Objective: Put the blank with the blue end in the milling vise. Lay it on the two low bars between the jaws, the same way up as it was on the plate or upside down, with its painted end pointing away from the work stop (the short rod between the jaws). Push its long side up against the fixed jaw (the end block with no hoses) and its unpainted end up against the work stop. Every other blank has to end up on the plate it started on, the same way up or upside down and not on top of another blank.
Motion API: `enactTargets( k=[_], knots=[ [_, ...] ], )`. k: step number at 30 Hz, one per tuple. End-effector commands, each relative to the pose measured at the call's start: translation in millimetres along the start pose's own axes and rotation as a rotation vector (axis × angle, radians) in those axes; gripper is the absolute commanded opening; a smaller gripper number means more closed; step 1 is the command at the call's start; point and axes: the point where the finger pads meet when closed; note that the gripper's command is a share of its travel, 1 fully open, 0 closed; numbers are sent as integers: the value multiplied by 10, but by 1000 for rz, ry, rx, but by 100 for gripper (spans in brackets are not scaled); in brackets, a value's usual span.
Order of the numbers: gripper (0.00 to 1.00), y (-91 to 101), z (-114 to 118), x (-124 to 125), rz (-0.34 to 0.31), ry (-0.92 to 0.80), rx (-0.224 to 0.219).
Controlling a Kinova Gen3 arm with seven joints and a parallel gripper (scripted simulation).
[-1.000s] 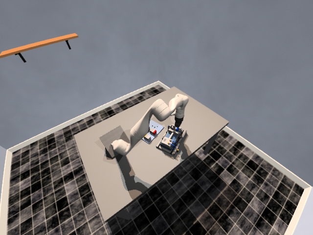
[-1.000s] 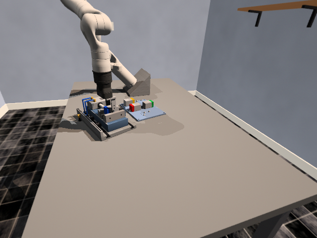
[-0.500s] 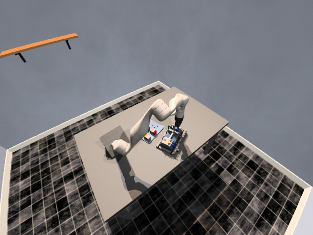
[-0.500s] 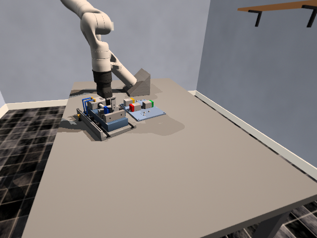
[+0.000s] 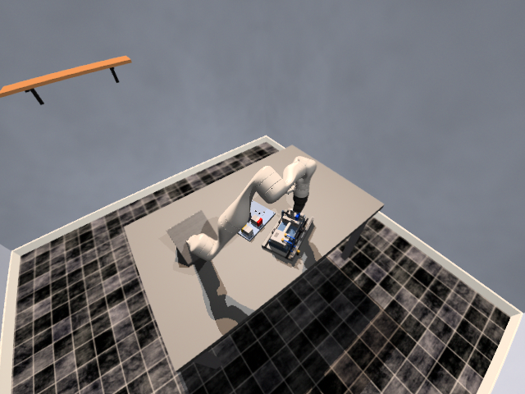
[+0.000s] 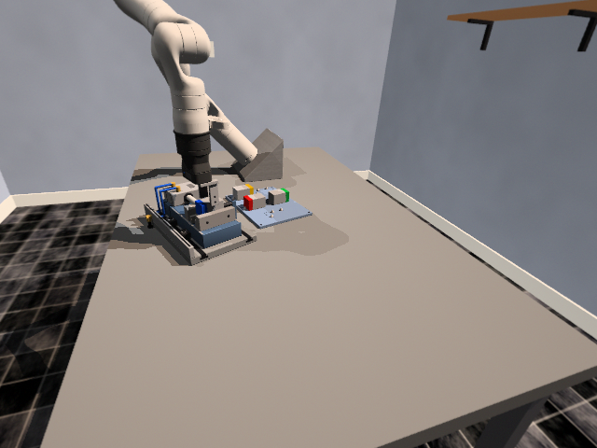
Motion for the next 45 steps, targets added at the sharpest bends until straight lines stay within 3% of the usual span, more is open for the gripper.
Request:
enactTargets(
  k=[1,45],
  knots=[
    [100,17,8,1,0,0,-3],
    [100,103,12,1,0,0,-3]
  ],
)
Point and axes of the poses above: the point where the finger pads meet when closed, its own y axis back along the fingers, its own z axis across the jaws, x = y × z, and after that the axes turned 2 degrees about y, right-handed
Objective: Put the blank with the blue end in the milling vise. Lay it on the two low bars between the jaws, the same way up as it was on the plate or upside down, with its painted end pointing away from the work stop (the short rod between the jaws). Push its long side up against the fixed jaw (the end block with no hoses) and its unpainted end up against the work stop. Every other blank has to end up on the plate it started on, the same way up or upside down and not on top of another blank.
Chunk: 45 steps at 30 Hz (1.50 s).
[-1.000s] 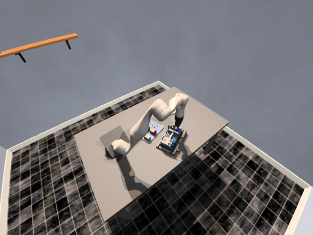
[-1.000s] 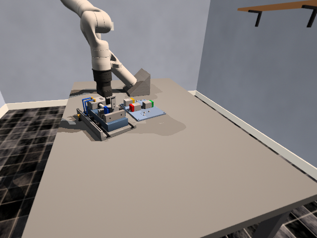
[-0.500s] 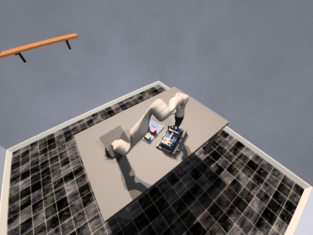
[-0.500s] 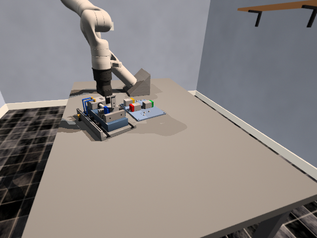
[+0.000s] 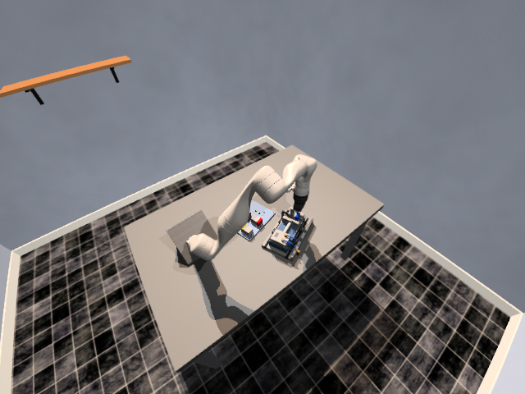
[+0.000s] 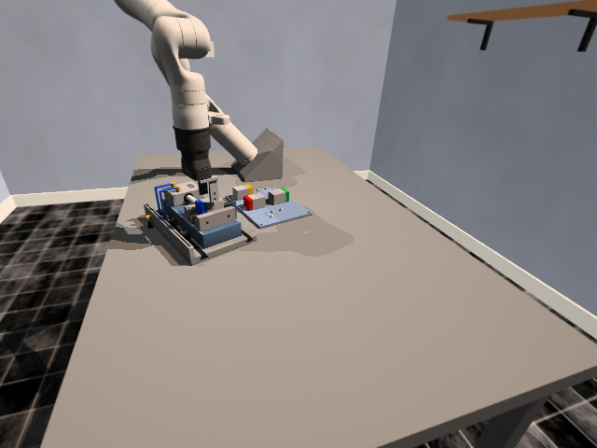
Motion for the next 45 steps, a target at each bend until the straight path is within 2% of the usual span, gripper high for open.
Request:
enactTargets(
  k=[1,33,45],
  knots=[
    [100,8,5,1,0,0,-2],
    [100,-5,5,1,0,0,-2],
    [100,476,3,1,0,0,-3]
  ],
)
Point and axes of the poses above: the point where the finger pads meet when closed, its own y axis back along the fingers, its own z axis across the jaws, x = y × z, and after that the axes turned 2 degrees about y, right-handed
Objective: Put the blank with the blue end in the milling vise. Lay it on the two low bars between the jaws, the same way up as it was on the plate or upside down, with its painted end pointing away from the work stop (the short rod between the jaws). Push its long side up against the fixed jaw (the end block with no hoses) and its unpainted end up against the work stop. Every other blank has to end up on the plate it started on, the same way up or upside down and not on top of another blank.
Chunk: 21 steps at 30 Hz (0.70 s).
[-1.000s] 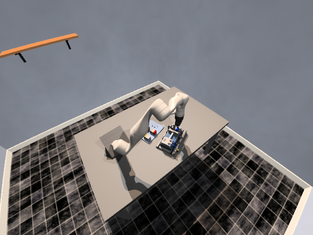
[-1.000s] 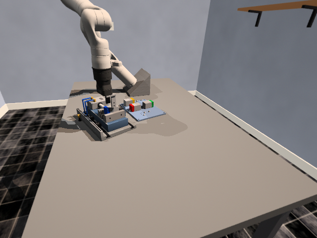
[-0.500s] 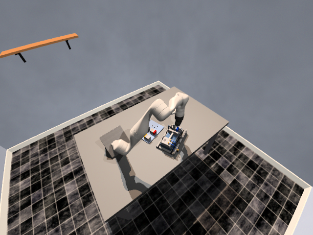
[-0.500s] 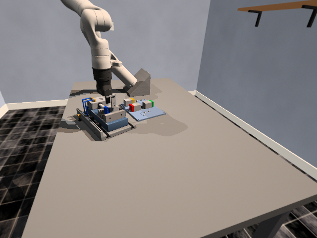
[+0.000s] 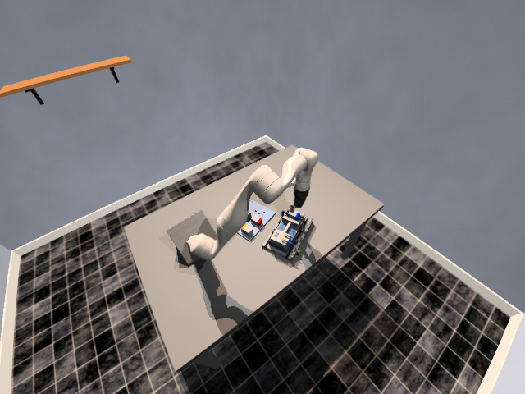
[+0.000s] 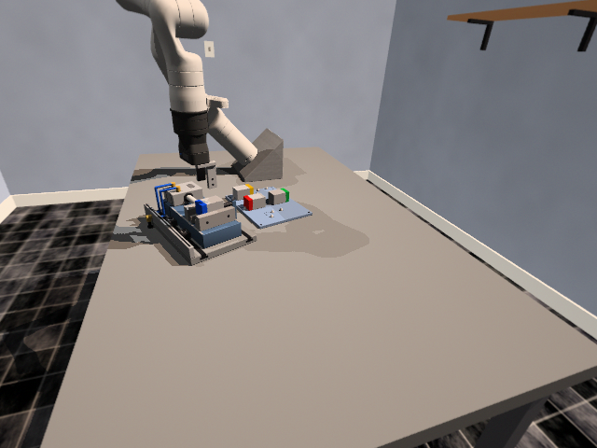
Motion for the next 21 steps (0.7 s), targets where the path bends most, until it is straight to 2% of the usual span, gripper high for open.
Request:
enactTargets(
  k=[1,3,6,21],
  knots=[
    [100,158,43,3,-3,1,-16],
    [100,238,42,3,-3,1,-16],
    [100,219,19,0,-1,0,-8],
    [100,611,43,5,-3,1,-16]
  ],
)
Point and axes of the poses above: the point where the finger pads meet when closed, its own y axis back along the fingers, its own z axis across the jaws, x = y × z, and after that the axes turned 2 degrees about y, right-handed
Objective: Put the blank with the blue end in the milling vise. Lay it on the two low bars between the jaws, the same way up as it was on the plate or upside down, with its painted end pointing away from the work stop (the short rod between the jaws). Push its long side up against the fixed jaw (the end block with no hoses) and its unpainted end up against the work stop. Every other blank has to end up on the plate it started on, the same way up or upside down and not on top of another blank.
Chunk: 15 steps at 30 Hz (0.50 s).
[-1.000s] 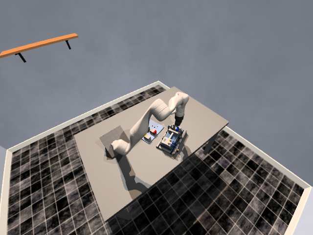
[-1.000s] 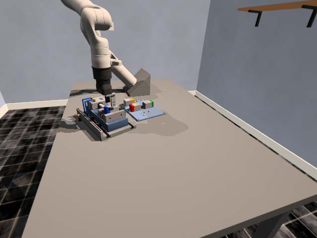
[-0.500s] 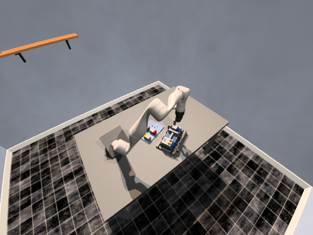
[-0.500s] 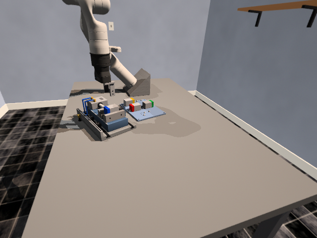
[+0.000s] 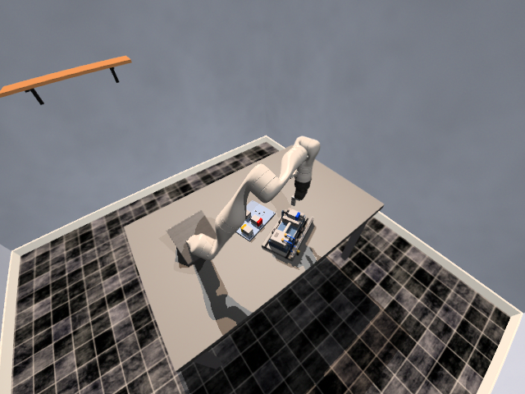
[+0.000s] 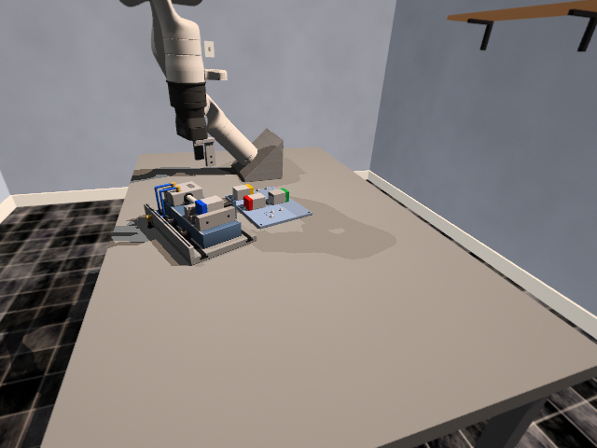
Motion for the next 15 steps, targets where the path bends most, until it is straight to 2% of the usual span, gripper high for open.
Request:
enactTargets(
  k=[1,15],
  knots=[
    [100,53,29,6,-2,1,-10],
    [100,-29,34,7,-2,1,-9]
  ],
)
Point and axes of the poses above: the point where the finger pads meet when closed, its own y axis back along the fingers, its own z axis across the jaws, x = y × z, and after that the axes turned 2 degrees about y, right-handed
